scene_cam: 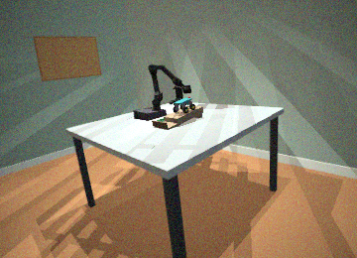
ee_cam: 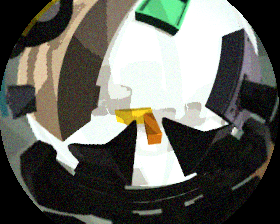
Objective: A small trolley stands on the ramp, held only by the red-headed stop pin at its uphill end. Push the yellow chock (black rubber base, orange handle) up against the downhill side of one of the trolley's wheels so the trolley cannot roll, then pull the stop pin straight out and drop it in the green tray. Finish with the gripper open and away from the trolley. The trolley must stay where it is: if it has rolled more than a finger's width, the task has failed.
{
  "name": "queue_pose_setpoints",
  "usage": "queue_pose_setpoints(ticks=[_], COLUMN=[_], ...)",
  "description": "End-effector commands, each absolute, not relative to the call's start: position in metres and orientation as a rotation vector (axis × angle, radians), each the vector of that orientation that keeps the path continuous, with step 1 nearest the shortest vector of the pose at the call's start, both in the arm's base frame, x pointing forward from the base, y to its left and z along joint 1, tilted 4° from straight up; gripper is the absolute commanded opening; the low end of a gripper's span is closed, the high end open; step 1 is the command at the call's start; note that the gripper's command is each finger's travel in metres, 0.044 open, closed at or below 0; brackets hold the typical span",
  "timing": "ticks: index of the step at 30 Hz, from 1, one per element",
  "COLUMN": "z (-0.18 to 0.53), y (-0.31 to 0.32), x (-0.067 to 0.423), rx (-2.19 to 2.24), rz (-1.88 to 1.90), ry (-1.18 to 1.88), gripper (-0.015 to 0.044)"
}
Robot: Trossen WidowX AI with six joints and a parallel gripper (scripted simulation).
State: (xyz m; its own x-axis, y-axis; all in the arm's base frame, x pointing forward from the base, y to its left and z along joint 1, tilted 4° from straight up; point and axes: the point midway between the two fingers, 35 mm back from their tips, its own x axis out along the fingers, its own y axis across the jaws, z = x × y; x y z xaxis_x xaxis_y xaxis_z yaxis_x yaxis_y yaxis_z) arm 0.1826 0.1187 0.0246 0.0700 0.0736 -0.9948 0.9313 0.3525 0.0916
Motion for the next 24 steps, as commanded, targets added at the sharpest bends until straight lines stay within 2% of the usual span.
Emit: queue_pose_setpoints(ticks=[1,4,12,24], z=[0.025,0.025,0.026,0.066], y=[0.119,0.119,0.119,0.115], x=[0.183,0.183,0.183,0.176], rx=[1.017,1.017,1.017,1.017], rz=[-0.851,-0.851,-0.851,-0.859], ry=[1.342,1.342,1.341,1.335], gripper=[0.0138,0.0059,0.0000,0.0000])
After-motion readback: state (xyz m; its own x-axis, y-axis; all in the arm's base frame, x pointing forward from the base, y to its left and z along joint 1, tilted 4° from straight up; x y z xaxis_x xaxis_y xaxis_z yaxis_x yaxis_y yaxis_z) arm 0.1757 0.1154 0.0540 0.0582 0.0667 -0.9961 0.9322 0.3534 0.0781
